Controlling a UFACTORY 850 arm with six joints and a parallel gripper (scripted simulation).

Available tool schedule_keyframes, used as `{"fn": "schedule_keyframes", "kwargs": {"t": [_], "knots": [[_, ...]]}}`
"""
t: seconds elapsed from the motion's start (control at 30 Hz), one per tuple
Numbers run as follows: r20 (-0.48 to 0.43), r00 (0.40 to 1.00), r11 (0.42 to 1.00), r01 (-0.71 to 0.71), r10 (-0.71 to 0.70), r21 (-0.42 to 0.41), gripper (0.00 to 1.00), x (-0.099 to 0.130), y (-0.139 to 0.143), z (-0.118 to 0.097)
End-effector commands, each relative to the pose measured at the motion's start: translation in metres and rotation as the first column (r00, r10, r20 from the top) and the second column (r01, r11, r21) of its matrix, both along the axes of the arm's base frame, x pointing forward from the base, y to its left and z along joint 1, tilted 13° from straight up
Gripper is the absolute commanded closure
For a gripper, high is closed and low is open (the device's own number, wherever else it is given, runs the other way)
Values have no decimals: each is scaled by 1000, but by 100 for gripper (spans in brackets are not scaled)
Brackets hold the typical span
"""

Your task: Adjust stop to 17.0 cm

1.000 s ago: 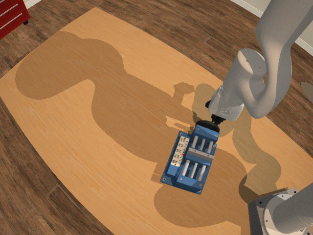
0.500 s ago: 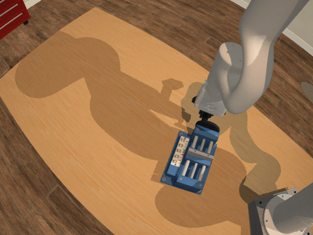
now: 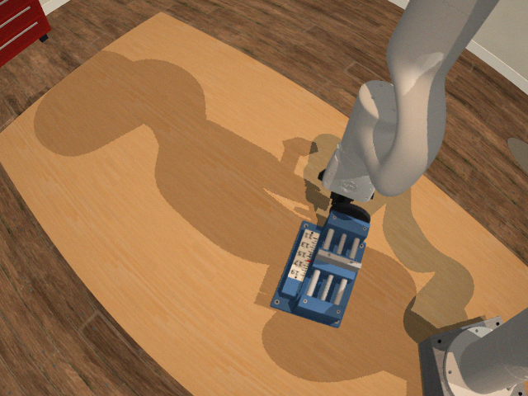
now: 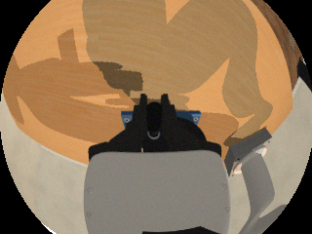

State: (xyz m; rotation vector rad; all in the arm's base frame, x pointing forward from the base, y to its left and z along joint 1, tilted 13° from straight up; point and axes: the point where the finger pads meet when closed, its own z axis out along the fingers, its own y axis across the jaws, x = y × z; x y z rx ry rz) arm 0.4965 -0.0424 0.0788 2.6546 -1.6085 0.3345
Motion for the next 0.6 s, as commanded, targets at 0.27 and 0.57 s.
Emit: {"fn": "schedule_keyframes", "kwargs": {"t": [0.27, 0.57], "knots": [[6, 1000, 1000, 1, -1, -5, 94, -5, -5, -11], [6, 1000, 1000, 1, -1, -5, 94, -11, -10, -17]]}}
